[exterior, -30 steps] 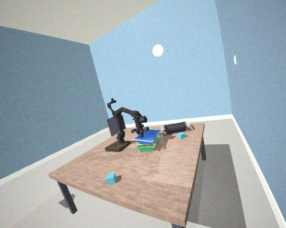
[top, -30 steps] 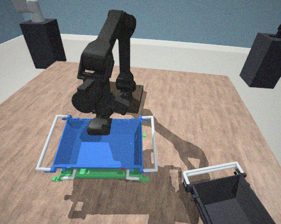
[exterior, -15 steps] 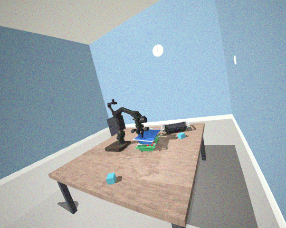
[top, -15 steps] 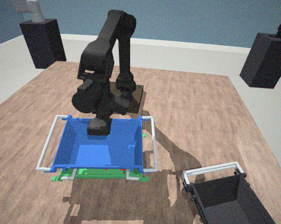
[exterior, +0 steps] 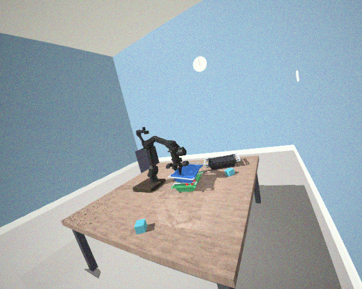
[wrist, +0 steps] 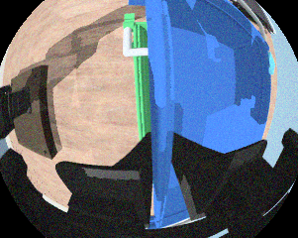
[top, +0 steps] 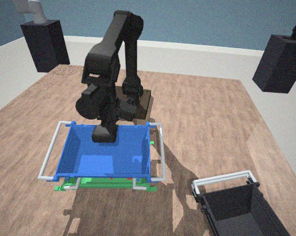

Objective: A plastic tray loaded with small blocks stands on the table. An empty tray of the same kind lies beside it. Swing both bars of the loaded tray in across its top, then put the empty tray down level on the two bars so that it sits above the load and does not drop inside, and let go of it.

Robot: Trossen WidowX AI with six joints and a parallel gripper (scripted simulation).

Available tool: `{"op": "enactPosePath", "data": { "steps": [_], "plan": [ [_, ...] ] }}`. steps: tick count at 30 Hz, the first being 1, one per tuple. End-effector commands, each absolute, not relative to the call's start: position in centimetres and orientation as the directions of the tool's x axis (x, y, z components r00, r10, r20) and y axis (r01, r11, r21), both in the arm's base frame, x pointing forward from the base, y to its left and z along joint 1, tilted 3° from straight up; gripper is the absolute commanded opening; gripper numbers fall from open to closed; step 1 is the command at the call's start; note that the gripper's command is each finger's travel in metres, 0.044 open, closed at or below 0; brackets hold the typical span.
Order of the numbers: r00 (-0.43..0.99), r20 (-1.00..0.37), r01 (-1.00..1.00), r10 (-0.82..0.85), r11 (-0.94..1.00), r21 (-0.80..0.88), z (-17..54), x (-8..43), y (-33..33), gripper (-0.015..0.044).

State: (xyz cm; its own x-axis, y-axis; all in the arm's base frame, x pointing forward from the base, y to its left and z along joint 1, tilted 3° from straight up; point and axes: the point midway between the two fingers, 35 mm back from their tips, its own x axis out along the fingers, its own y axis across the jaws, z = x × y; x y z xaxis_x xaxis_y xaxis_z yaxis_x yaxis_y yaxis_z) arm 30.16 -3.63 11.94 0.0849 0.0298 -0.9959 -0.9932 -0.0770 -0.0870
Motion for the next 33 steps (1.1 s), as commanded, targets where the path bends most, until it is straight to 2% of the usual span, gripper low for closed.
{"op": "enactPosePath", "data": {
  "steps": [1, 33],
  "plan": [
    [0.065, -0.998, -0.994, 0.026, -0.082, -0.067, 11.6, 29.7, -3.7, 0.0],
    [0.065, -0.998, -0.994, 0.026, -0.082, -0.067, 10.7, 29.6, -3.7, 0.0]
  ]
}}
